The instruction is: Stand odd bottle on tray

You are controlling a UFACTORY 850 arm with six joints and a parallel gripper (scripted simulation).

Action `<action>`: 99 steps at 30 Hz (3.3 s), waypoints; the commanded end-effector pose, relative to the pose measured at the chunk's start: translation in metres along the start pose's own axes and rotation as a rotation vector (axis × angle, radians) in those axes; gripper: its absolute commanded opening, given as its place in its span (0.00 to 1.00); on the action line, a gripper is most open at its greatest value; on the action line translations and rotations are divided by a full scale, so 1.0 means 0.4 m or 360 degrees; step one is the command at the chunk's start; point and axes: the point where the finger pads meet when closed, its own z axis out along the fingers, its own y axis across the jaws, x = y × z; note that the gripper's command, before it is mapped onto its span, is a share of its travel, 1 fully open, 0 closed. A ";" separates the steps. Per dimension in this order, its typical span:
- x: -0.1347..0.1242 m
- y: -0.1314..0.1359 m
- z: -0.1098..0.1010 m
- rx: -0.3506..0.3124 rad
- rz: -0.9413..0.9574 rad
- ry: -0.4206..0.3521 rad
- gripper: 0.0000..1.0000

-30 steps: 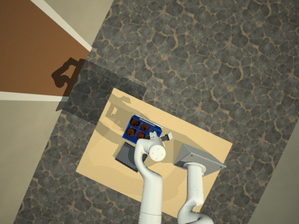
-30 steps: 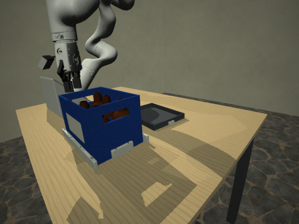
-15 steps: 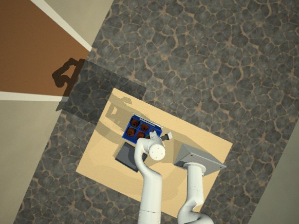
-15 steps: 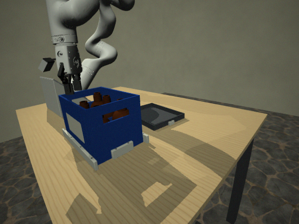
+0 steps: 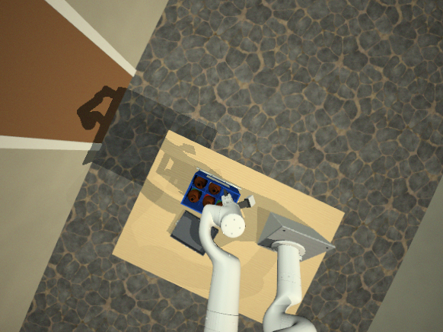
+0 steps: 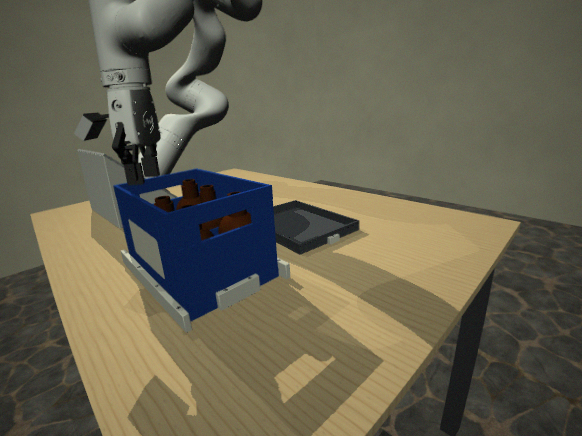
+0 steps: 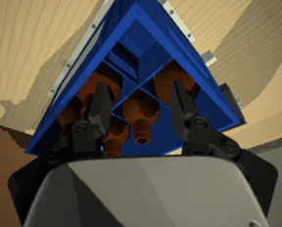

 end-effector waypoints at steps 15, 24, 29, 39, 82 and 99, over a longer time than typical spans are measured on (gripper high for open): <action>-0.001 -0.003 -0.002 0.0003 -0.0001 -0.0001 0.65; -0.001 -0.003 -0.002 0.0003 -0.0001 -0.0001 0.65; -0.001 -0.003 -0.002 0.0003 -0.0001 -0.0001 0.65; -0.001 -0.003 -0.001 0.0003 -0.0001 -0.0001 0.65; -0.001 -0.004 0.088 0.0003 -0.0001 -0.0001 0.65; -0.001 -0.004 0.100 0.0003 -0.0001 -0.0001 0.65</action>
